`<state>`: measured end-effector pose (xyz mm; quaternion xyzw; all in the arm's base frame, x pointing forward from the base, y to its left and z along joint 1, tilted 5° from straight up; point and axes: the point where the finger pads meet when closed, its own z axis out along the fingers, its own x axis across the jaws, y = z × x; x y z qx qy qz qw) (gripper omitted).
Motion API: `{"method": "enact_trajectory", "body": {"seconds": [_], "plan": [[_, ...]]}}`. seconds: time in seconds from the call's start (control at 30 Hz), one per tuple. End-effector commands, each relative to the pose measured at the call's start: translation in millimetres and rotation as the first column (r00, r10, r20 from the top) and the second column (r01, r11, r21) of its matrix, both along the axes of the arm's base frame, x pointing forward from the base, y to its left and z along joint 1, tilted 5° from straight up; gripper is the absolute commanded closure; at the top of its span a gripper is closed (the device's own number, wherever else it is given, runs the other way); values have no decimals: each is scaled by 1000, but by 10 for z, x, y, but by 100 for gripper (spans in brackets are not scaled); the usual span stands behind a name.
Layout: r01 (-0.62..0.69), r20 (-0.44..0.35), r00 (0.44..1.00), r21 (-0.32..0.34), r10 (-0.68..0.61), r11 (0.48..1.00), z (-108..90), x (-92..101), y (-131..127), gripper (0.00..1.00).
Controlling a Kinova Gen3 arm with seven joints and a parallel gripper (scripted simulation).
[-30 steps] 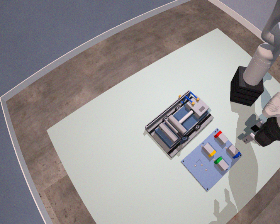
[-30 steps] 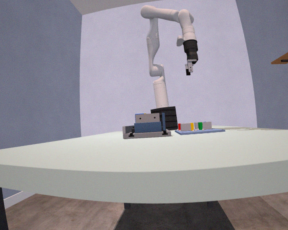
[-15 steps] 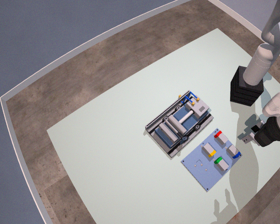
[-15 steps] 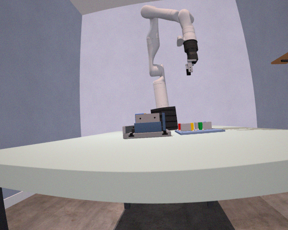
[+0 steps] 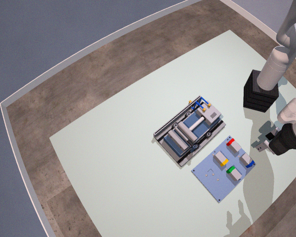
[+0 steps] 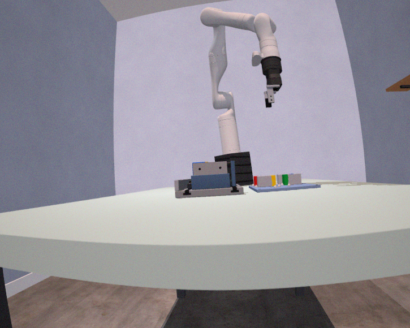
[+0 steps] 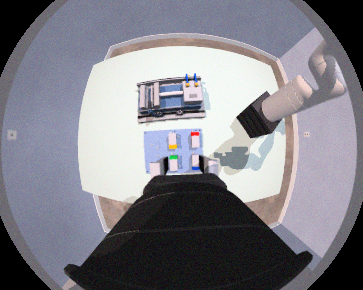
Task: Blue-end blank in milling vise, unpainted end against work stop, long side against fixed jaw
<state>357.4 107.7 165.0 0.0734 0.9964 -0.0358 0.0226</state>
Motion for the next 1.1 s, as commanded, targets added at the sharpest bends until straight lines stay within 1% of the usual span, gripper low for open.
{"method": "enact_trajectory", "body": {"seconds": [0.0,0.83,1.07], "plan": [[0,2,1000,0,0,1000,6,3,3,0],[0,2,1000,0,0,1000,6,3,3,0],[-1,2,1000,0,1,1000,-219,-40,47,0]]}}
